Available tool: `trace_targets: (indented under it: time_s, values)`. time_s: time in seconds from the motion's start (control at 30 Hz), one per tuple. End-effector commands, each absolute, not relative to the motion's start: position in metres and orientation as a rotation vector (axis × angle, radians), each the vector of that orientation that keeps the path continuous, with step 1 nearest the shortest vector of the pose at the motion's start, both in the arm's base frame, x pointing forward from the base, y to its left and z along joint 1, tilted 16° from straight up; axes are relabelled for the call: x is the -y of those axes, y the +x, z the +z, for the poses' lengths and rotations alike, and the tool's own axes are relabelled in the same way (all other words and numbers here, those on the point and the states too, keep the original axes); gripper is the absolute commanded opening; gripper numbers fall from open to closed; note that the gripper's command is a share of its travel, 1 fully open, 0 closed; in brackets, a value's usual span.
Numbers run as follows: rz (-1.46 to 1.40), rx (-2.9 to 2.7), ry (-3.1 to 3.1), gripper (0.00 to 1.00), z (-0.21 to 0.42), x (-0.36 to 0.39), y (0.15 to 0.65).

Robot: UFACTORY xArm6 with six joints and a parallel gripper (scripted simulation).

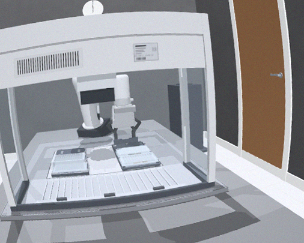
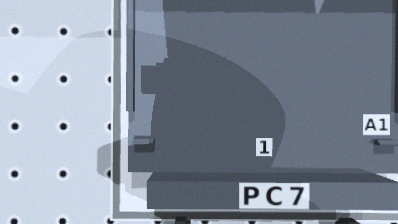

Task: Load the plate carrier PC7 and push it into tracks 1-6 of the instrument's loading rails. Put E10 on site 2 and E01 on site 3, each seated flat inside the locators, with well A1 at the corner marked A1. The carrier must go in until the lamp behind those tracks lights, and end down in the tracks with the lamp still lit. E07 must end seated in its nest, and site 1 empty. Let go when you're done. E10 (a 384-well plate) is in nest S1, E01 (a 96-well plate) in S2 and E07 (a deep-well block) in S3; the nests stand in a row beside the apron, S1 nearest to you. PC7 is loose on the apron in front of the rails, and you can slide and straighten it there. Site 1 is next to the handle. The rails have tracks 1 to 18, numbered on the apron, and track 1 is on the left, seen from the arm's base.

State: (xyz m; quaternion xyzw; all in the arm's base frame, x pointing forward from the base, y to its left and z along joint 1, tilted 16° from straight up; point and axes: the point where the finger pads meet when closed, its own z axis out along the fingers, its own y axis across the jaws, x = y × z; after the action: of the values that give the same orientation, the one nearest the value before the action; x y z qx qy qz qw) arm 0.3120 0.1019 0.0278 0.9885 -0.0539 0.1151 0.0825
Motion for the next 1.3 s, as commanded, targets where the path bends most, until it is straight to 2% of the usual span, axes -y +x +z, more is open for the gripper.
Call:
trace_targets:
  time_s: [0.0,1.27]
  values:
    - [0.349,0.161,2.953,0.82,0.025,-0.102,0.314]
    - [0.349,0.161,2.952,0.82,0.03,-0.1,0.335]
